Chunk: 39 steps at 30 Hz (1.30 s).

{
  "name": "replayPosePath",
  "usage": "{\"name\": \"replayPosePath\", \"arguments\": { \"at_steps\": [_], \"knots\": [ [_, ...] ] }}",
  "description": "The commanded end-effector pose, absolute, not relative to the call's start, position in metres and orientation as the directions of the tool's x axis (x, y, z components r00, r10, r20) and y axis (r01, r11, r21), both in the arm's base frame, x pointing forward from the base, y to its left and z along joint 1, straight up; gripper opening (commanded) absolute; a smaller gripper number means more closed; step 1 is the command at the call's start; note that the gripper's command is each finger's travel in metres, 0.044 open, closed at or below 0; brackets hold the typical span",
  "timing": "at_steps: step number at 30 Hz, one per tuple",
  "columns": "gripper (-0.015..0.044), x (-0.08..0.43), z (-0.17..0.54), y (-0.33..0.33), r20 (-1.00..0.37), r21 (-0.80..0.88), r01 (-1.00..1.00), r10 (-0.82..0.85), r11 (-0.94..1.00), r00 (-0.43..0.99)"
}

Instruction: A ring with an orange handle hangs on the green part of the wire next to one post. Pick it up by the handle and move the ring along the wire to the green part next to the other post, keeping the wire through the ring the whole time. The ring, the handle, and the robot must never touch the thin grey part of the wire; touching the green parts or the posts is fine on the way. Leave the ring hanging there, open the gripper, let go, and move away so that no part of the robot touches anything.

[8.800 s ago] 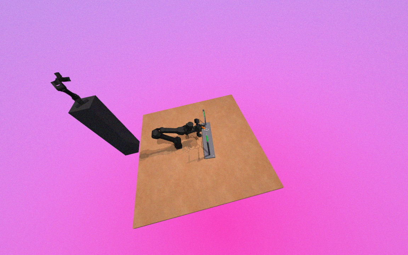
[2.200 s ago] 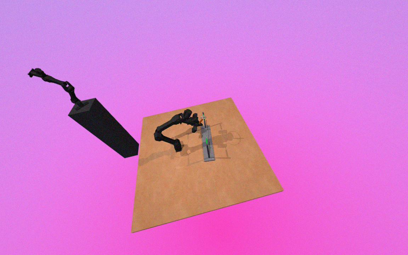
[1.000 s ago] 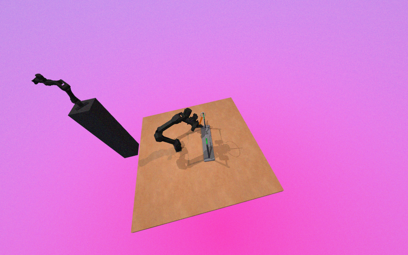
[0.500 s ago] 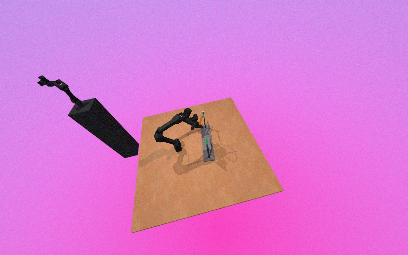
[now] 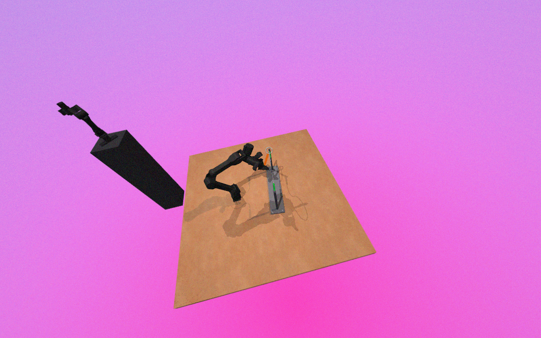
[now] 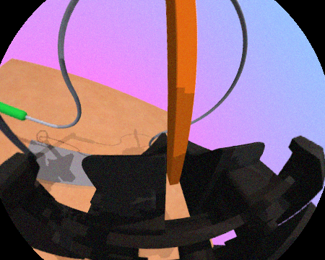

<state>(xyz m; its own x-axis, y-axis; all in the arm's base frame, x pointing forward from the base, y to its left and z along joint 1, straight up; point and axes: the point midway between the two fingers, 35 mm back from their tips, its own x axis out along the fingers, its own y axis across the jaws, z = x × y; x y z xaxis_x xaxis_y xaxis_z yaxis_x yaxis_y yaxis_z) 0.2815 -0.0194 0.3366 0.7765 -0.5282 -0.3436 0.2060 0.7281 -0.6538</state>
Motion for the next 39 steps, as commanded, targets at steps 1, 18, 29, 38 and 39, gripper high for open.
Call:
{"name": "replayPosePath", "arguments": {
  "at_steps": [1, 18, 29, 38, 39],
  "knots": [
    [-0.0150, 0.281, 0.337, -0.021, -0.319, -0.699, 0.199, -0.549, 0.687, 0.773],
    [-0.0150, 0.280, 0.343, -0.027, -0.212, -0.837, 0.180, -0.608, 0.517, 0.765],
    [-0.0150, 0.280, 0.348, -0.030, -0.132, -0.908, 0.164, -0.634, 0.386, 0.762],
    [-0.0150, 0.279, 0.353, -0.032, -0.066, -0.951, 0.150, -0.647, 0.272, 0.760],
    [-0.0150, 0.279, 0.353, -0.032, -0.058, -0.954, 0.148, -0.648, 0.259, 0.759]
  ]
}}
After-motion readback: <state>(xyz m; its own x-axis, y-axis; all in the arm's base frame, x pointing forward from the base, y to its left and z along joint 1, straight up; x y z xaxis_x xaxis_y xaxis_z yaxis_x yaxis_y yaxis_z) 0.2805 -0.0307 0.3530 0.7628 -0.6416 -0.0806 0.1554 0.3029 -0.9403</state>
